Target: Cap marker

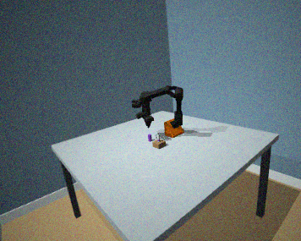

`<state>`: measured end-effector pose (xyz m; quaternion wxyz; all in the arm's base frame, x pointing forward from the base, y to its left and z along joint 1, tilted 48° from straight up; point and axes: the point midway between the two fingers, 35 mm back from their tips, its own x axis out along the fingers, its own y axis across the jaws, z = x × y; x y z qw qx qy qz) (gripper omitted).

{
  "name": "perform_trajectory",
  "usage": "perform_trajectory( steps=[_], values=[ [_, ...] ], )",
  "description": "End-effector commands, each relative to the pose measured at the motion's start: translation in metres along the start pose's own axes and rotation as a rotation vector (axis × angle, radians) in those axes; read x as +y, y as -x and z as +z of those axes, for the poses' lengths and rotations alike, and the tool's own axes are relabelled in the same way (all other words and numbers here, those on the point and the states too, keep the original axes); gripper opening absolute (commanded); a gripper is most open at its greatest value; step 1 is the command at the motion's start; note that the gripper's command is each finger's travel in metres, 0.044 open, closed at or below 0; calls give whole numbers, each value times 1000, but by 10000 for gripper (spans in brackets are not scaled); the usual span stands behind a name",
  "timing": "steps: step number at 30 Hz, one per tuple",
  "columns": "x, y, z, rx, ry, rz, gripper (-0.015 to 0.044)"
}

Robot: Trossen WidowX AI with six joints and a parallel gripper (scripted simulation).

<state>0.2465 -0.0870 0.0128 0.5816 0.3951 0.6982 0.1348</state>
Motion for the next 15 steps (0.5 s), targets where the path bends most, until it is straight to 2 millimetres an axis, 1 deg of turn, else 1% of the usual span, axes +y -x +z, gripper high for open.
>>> perform_trajectory(
  steps=[1, 3, 5, 6, 10, 13, 15],
  values=[
    [1, -2, -5, 14, -14, 23, 240],
    [1, -10, -6, 14, -14, 23, 240],
    [1, -29, -8, 14, -14, 24, 240],
    [2, -35, -10, 14, -14, 25, 240],
    [2, -38, -10, 14, -14, 25, 240],
    [3, -51, -9, 14, -13, 25, 240],
    [3, -52, -9, 14, -13, 25, 240]
  ],
)
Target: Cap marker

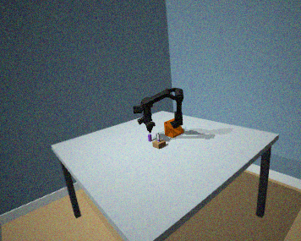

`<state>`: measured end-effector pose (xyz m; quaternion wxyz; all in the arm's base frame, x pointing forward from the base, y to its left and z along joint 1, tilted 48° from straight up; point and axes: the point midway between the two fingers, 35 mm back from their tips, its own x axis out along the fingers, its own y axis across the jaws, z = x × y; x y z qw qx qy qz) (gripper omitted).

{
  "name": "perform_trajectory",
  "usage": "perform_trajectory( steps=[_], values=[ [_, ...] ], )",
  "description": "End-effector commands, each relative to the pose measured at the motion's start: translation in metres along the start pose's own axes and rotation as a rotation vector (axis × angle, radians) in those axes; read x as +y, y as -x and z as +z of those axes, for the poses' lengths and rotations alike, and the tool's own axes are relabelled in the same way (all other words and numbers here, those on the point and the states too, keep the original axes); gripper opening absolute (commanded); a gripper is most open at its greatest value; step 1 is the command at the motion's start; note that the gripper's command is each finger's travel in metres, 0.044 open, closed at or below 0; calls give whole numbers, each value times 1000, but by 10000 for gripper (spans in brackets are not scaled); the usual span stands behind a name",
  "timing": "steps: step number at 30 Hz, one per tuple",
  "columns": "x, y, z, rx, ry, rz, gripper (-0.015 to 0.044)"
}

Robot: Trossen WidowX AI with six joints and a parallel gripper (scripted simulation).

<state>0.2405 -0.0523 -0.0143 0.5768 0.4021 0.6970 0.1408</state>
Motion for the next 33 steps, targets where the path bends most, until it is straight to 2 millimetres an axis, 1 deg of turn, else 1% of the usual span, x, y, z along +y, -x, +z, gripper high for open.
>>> perform_trajectory(
  steps=[1, 4, 33],
  values=[
    [0, -8, -2, 6, -10, 7, 240],
    [0, -11, -2, 5, -10, 7, 240],
    [2, -57, -1, 6, -10, 9, 240]
  ],
)
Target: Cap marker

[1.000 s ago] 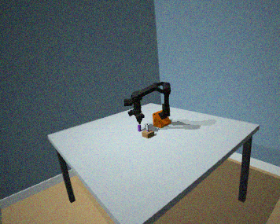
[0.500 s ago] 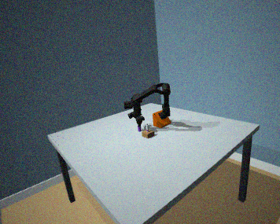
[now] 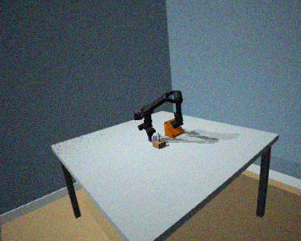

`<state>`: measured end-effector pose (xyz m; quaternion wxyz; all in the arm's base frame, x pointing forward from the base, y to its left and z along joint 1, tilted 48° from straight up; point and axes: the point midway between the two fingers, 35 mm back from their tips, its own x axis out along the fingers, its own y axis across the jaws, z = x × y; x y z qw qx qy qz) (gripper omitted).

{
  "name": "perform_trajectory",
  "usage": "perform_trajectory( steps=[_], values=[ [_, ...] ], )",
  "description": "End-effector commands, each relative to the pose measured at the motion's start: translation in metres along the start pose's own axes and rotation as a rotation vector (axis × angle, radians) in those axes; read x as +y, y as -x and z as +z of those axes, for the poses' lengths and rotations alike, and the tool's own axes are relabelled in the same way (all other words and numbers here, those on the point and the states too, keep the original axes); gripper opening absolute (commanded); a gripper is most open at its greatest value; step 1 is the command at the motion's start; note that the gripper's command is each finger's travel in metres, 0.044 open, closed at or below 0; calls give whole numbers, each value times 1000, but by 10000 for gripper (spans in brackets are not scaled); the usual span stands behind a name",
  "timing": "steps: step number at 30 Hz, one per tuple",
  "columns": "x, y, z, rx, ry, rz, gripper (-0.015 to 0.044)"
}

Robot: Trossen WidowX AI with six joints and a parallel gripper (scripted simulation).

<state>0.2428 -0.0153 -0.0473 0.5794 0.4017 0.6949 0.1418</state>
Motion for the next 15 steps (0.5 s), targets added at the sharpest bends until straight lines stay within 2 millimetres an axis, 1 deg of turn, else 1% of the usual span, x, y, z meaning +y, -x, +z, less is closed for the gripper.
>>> perform_trajectory(
  steps=[1, 5, 9, 15],
  values=[
    [-1, -10, -3, 11, -14, 8, 240],
    [-1, -12, -4, 11, -14, 8, 240],
    [-1, -12, -4, 11, -14, 8, 135],
    [-1, -12, -4, 11, -14, 8, 95]
  ],
)
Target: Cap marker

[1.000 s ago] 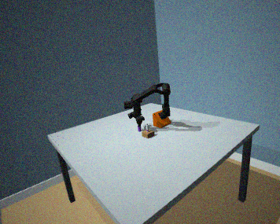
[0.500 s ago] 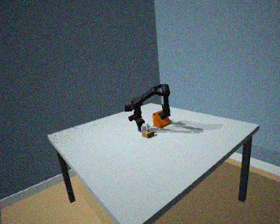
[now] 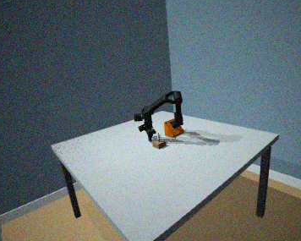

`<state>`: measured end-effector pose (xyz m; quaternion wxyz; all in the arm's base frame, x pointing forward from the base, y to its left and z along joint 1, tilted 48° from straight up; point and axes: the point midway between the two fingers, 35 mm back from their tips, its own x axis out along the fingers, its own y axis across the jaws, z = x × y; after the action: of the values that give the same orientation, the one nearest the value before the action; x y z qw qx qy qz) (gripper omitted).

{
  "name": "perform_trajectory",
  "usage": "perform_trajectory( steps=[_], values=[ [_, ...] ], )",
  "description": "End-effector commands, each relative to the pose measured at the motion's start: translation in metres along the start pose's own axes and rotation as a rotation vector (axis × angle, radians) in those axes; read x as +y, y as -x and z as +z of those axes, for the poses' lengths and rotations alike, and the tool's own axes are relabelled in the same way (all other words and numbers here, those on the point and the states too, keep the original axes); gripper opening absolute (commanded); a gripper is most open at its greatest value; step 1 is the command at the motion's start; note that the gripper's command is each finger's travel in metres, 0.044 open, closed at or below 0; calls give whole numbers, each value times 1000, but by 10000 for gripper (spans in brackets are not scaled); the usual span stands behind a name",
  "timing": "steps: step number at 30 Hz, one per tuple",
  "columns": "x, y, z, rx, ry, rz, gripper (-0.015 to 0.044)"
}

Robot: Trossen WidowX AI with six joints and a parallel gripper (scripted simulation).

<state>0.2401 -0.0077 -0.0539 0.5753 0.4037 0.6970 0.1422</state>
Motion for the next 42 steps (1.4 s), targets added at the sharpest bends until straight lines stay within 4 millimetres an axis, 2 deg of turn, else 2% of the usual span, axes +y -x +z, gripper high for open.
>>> perform_trajectory(
  steps=[1, 3, 6, 25, 30, 42],
  values=[
    [0, -2, -1, 4, -8, 5, 89],
    [0, -2, -1, 4, -8, 5, 75],
    [0, 2, 0, 3, -9, 5, 0],
    [-1, 57, 1, 2, -9, 2, 0],
    [0, 61, 1, 3, -9, 2, 0],
    [46, 87, -4, 2, -10, 1, 0]
  ],
)
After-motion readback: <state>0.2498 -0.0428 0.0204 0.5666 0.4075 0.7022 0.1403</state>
